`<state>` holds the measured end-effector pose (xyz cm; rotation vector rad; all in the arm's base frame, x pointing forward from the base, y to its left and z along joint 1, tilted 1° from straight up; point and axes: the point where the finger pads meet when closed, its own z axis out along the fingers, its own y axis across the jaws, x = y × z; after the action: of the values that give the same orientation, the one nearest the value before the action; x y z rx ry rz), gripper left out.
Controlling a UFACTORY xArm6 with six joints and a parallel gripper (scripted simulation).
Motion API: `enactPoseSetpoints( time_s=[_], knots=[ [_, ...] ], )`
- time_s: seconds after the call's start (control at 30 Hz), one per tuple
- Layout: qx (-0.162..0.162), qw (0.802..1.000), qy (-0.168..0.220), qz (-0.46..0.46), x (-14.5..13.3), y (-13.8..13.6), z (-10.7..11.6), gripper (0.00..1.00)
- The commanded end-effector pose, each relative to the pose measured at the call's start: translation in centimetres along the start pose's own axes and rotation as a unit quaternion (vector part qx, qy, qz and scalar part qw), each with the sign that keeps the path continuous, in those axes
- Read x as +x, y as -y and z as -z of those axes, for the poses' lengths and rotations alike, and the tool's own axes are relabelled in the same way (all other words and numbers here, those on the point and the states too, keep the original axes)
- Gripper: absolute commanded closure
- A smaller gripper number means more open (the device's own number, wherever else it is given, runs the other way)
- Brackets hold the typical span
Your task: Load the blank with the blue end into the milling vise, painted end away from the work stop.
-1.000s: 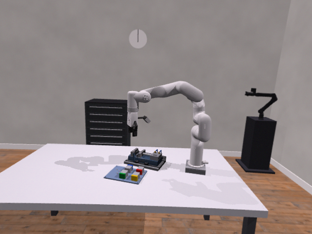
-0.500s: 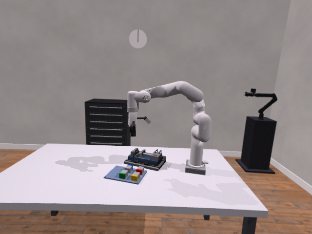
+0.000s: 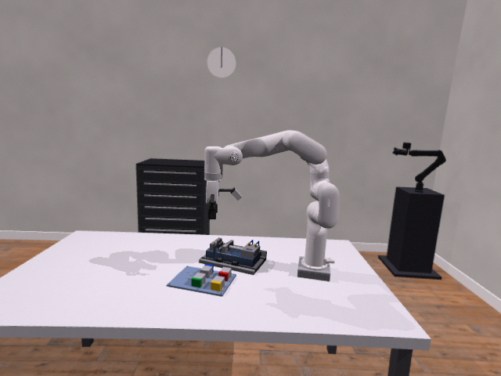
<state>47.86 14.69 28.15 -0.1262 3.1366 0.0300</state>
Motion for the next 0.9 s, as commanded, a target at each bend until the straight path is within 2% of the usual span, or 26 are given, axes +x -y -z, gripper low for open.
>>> enactPoseSetpoints(
  time_s=[0.0,0.17,0.5,0.73,0.87],
  knots=[
    [0.001,0.999,0.003,-0.040,-0.08,-0.02,0.20,0.00],
    [0.001,0.999,0.003,-0.040,-0.08,-0.02,0.20,0.00],
    [0.000,0.989,0.003,-0.150,-0.08,-0.02,0.20,0.00],
    [0.000,0.989,0.003,-0.150,-0.08,-0.02,0.20,0.00],
    [0.000,0.982,0.003,-0.191,-0.08,-0.02,0.20,0.00]
  ],
)
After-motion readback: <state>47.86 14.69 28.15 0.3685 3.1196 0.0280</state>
